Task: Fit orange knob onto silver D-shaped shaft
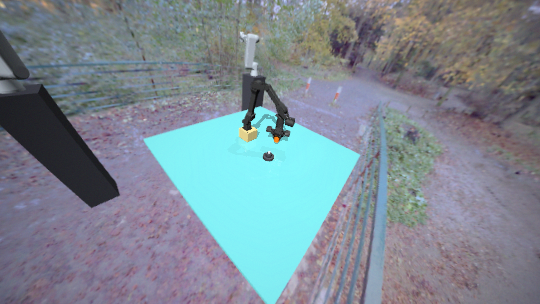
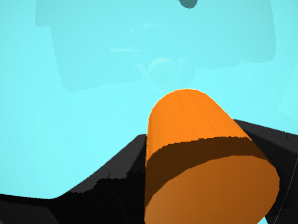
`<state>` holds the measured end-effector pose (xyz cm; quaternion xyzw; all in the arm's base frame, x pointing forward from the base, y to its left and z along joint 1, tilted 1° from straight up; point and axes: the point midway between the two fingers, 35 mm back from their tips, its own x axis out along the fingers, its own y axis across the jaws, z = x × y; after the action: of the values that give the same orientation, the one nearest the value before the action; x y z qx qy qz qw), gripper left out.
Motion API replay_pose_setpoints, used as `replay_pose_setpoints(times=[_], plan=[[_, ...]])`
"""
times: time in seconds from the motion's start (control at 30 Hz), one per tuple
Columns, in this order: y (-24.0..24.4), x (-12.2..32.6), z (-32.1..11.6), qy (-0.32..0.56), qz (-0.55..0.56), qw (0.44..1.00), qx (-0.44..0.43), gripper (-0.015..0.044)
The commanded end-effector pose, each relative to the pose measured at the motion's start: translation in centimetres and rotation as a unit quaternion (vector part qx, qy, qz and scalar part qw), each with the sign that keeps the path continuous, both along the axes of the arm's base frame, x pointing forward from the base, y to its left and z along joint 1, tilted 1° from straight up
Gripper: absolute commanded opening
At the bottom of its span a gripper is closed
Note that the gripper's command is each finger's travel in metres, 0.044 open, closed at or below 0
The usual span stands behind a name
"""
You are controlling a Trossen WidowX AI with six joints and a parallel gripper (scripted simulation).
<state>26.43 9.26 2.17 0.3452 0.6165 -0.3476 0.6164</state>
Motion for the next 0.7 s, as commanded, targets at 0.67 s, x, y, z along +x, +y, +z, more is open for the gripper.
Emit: replay_pose_setpoints(times=[0.67], plan=[[0.3, -0.5, 8.0, -0.056, -0.009, 0.998, 0.032, 0.0000]])
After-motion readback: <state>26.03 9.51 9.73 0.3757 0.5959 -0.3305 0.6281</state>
